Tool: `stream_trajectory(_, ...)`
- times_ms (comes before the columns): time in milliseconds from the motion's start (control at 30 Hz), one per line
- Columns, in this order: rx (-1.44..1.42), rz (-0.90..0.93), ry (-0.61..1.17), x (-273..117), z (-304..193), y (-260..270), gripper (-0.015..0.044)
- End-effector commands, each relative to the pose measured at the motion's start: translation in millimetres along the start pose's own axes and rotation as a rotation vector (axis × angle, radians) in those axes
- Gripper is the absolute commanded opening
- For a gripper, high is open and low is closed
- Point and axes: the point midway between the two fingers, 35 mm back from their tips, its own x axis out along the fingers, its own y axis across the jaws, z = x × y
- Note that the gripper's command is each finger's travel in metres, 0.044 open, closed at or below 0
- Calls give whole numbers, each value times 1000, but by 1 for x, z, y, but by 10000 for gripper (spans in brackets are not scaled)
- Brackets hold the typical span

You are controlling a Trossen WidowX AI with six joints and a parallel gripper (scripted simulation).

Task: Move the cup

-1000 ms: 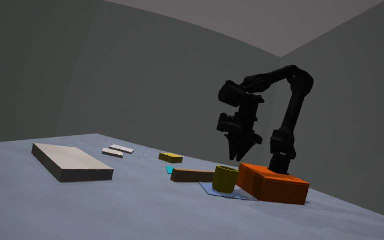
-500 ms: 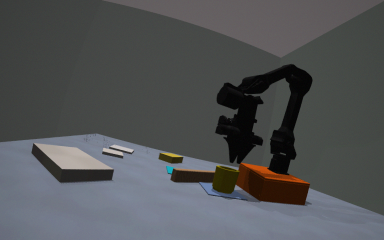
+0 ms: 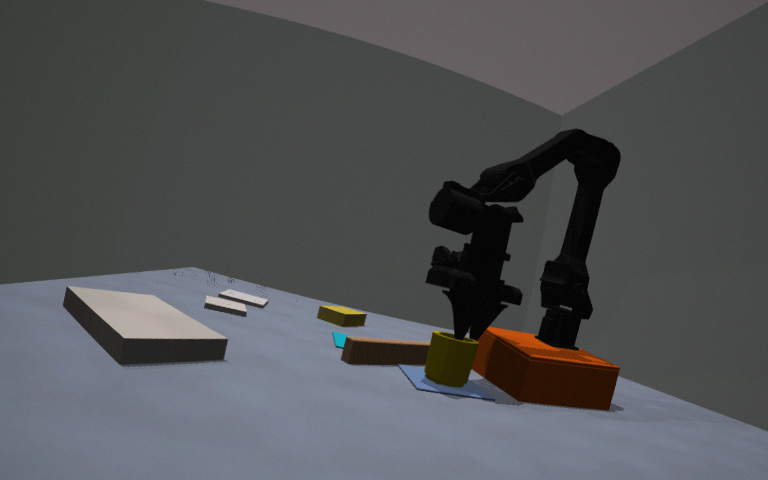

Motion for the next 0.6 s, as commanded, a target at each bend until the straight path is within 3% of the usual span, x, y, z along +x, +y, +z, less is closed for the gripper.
stream_trajectory(0, 5, -2, 4, 8, -1, 0, 166)
stream_trajectory(567, 5, -2, 5, 30, -2, -2, 166)
